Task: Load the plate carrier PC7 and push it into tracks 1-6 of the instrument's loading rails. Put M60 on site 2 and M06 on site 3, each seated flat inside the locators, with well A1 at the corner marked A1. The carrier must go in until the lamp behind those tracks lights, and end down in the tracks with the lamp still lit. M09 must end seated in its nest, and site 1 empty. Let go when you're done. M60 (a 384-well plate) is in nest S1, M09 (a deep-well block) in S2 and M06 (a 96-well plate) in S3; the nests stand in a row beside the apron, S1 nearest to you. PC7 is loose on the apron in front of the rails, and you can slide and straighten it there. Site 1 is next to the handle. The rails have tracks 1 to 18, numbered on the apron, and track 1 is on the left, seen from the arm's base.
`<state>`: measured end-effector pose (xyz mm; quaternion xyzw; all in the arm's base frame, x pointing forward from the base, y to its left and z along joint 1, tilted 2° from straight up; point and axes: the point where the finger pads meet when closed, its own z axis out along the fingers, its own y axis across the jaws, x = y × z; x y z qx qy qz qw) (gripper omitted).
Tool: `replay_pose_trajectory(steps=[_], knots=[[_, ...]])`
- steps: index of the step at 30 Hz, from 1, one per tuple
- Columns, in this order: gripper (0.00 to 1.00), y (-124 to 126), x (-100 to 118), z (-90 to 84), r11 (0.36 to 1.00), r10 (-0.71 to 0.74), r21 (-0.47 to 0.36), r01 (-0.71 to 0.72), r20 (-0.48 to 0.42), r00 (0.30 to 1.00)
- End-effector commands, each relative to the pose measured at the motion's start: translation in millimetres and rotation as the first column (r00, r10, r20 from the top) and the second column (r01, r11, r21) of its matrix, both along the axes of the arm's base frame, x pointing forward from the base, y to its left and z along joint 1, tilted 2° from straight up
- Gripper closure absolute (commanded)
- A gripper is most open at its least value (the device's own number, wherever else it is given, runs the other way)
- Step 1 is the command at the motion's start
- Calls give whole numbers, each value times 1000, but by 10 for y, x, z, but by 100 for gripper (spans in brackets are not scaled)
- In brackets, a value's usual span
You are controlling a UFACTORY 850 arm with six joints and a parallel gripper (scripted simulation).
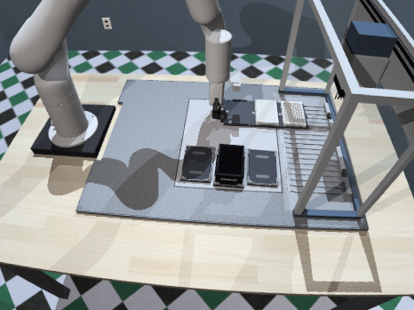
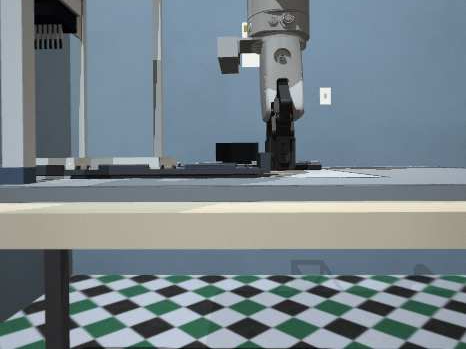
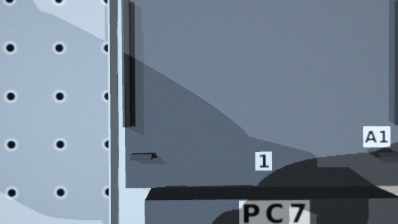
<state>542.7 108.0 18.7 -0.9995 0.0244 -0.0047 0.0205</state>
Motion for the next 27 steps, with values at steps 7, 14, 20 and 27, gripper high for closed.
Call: replay_pose_trajectory(steps=[7,14,20,27], knots=[[18,-2,89,8,1000,0,0,0,2,1000],[18,-6,159,9,1000,0,0,0,2,1000],[18,-9,219,10,1000,0,0,0,2,1000],[18,-11,269,10,1000,0,0,0,2,1000]])
